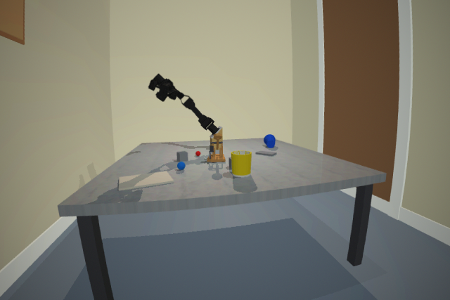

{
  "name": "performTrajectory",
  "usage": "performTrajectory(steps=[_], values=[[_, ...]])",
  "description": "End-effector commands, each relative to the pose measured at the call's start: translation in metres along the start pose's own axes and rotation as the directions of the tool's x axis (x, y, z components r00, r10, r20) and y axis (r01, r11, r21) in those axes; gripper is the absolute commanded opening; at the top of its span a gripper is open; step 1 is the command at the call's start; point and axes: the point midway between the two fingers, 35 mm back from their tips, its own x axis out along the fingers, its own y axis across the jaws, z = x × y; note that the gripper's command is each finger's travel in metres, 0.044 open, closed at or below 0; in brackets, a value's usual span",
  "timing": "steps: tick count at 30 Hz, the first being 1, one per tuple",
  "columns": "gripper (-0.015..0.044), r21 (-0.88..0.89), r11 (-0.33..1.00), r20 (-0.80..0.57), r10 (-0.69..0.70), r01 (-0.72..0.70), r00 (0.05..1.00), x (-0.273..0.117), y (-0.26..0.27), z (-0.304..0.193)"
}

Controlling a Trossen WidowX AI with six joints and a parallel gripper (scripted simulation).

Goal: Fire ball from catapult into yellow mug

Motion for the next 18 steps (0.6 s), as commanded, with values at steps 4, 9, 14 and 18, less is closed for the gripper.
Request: performTrajectory(steps=[4, 9, 14, 18], values=[[0.0440, -0.161, 0.975, 0.044, -0.150, 0.155, 0.988, 0.038, -0.036, -0.003], [0.0440, -0.267, 0.931, 0.073, -0.237, 0.248, 0.969, 0.058, -0.060, -0.007], [0.0440, -0.359, 0.875, 0.100, -0.309, 0.324, 0.946, 0.073, -0.082, -0.010], [0.0440, -0.432, 0.817, 0.139, -0.359, 0.383, 0.923, 0.086, -0.098, -0.010]])
